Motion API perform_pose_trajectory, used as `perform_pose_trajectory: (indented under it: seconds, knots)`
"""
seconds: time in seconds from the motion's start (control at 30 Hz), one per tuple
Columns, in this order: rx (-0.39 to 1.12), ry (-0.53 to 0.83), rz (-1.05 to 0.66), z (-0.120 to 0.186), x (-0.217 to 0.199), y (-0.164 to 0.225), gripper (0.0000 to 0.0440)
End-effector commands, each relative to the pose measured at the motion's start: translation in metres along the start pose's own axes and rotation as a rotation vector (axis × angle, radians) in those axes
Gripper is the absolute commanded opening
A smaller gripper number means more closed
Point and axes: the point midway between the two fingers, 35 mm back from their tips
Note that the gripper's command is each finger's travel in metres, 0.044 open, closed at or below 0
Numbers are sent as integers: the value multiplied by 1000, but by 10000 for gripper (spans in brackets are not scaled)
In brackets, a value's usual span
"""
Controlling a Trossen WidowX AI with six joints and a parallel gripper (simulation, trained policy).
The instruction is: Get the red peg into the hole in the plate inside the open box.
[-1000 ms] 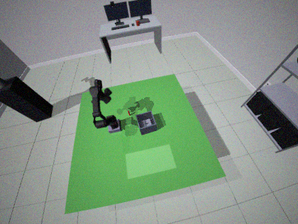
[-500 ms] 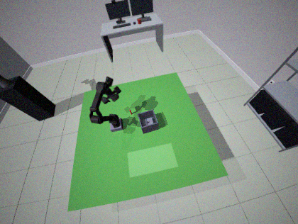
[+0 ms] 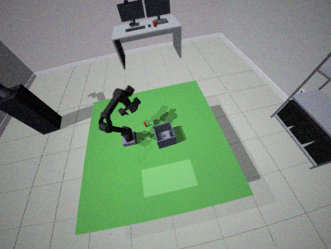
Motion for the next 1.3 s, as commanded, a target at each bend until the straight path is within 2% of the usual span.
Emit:
perform_pose_trajectory:
  seconds: [0.0,0.67,1.27]
  knots:
    - [-34,49,-1,-10,1,-9,440]
    - [-44,228,-36,-83,8,-36,440]
    - [-24,228,-66,-156,9,-56,431]
Point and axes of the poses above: the point midway between the two fingers, 35 mm back from their tips, its own z axis back along the fingers, its own x axis across the jaws, y = z × x, and after that the axes turned 12 degrees about z, right-handed
